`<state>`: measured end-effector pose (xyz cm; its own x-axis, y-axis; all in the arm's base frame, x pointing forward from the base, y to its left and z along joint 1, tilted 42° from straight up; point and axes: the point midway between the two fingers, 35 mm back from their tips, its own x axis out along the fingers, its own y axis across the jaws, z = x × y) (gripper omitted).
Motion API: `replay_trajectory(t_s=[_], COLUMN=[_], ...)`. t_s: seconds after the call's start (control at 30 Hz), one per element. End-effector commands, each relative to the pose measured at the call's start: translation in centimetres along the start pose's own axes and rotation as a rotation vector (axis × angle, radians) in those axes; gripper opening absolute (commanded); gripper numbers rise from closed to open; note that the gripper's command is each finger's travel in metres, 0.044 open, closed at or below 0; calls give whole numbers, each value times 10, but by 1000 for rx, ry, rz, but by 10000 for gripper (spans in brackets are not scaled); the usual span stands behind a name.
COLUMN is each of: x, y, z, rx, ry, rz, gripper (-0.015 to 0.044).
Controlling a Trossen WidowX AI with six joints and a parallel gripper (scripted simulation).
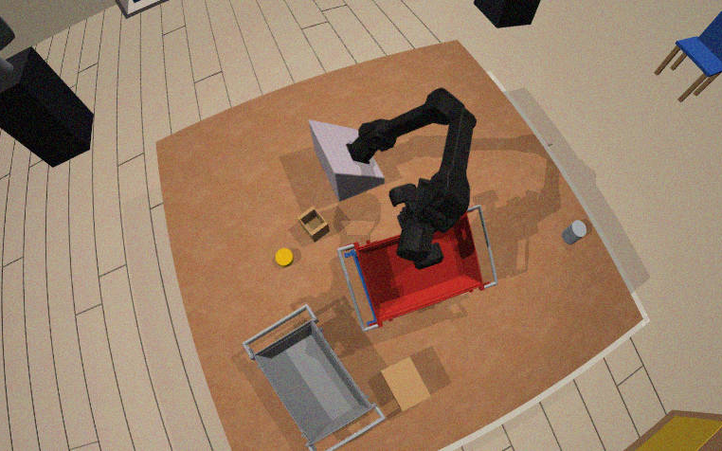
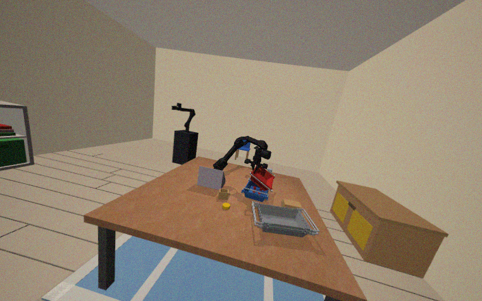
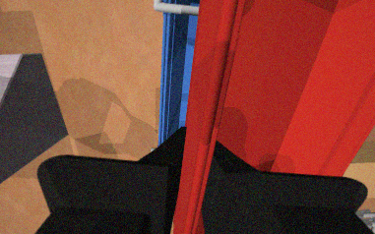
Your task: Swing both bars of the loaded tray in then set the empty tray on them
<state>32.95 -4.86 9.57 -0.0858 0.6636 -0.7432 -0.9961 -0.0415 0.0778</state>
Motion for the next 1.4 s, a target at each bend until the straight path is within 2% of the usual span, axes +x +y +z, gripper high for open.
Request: replay_trajectory(t_s=[0.0,1.37], x=[0,40], y=[-2,11], z=[0,-1], rx=[0,-3], ry=[1,-1], rz=[-27,-25], gripper=[0,0])
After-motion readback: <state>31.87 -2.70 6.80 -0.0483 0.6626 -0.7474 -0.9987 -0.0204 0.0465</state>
